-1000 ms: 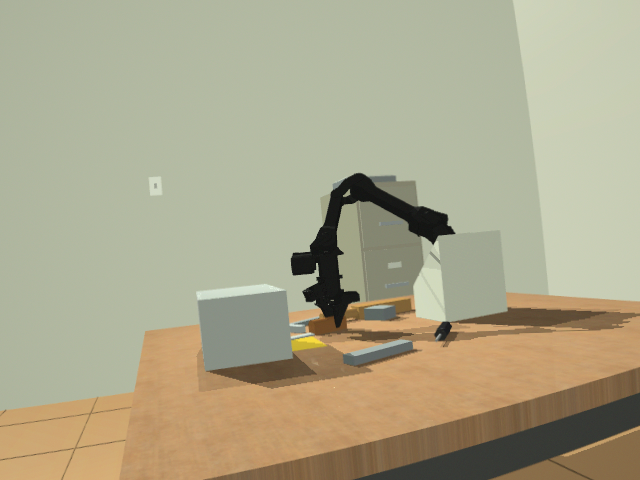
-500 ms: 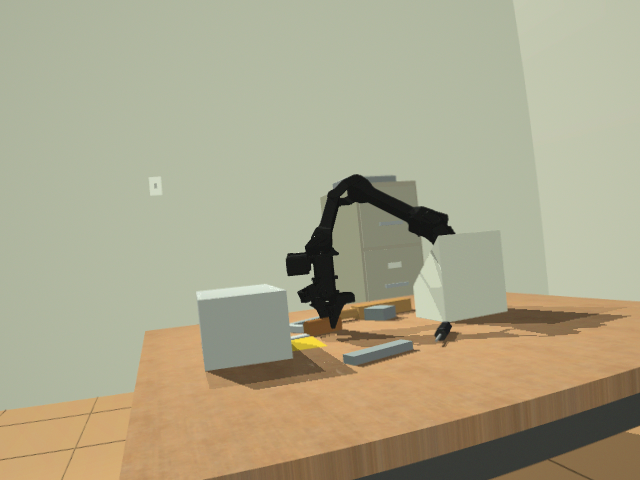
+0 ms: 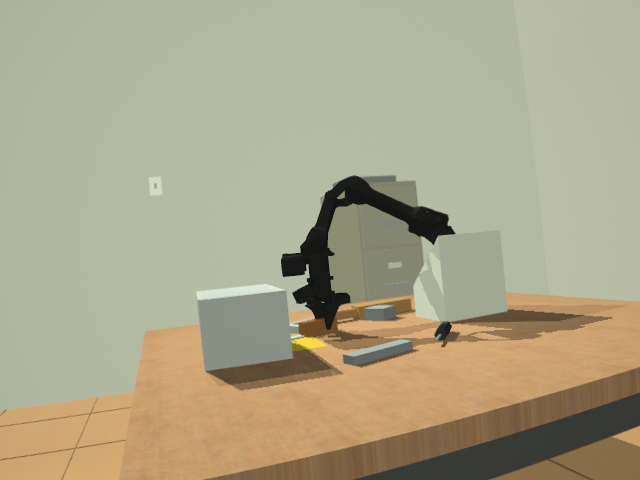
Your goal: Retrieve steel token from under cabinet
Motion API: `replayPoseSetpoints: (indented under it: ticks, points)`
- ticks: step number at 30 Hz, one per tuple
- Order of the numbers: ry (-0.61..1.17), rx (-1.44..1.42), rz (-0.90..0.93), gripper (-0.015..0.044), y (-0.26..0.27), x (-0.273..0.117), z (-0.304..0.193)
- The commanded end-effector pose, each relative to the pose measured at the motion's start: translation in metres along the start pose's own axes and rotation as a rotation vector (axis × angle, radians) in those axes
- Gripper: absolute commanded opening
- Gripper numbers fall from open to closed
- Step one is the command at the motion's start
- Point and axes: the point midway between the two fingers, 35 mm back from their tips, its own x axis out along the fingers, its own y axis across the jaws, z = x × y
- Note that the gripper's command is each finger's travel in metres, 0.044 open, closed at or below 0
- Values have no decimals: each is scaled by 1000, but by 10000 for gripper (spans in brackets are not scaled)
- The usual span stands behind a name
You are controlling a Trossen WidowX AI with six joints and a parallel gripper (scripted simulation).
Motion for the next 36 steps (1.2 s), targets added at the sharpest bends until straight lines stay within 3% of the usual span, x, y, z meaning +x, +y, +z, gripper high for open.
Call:
replayPoseSetpoints:
  ticks: [1, 36]
  points:
    - [-1, 6, -1, 0, 0, 0, 6]
    - [-3, 7, -1, 0, 0, 0, 40]
